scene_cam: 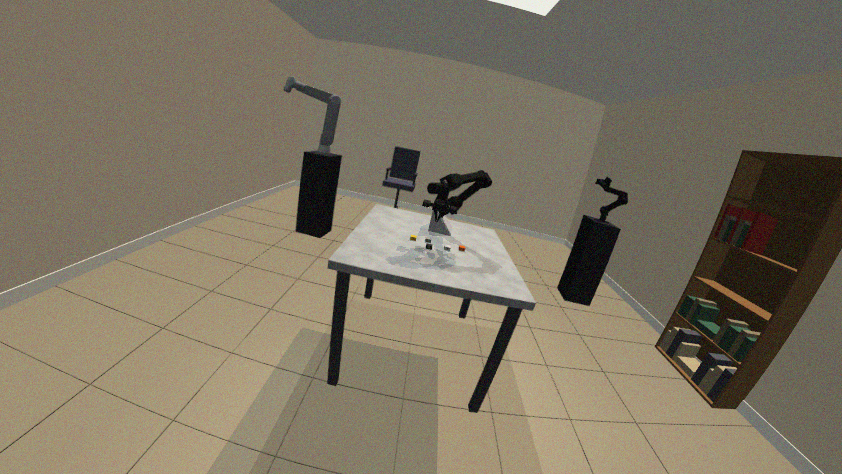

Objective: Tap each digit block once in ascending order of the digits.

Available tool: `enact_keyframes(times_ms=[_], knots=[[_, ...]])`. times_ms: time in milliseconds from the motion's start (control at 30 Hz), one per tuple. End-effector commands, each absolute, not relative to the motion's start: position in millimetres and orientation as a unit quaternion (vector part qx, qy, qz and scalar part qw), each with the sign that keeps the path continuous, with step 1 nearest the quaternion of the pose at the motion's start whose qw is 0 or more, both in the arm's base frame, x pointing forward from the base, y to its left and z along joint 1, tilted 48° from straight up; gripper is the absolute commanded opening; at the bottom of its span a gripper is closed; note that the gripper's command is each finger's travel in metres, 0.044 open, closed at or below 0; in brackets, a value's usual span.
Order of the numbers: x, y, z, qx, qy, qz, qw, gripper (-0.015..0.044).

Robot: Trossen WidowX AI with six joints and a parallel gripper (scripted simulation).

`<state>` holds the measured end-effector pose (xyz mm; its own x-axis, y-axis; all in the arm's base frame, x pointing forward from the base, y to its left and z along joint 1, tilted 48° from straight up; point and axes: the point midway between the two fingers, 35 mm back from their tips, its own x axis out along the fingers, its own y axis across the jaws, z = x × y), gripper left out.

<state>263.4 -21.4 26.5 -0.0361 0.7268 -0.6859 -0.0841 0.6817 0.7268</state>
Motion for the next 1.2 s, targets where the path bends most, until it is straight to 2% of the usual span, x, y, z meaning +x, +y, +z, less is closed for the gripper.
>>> enact_keyframes(times_ms=[0, 267, 433, 600, 1167], knots=[[272, 15, 69, 0.238, 0.645, 0.316, 0.654, 0.0020], [248, 94, 153, 0.246, 0.641, 0.327, 0.649, 0.0020], [249, 101, 145, 0.245, 0.642, 0.326, 0.649, 0.0020], [245, 152, 101, 0.247, 0.640, 0.328, 0.649, 0.0020], [244, 167, 87, 0.247, 0.640, 0.329, 0.649, 0.0020]])
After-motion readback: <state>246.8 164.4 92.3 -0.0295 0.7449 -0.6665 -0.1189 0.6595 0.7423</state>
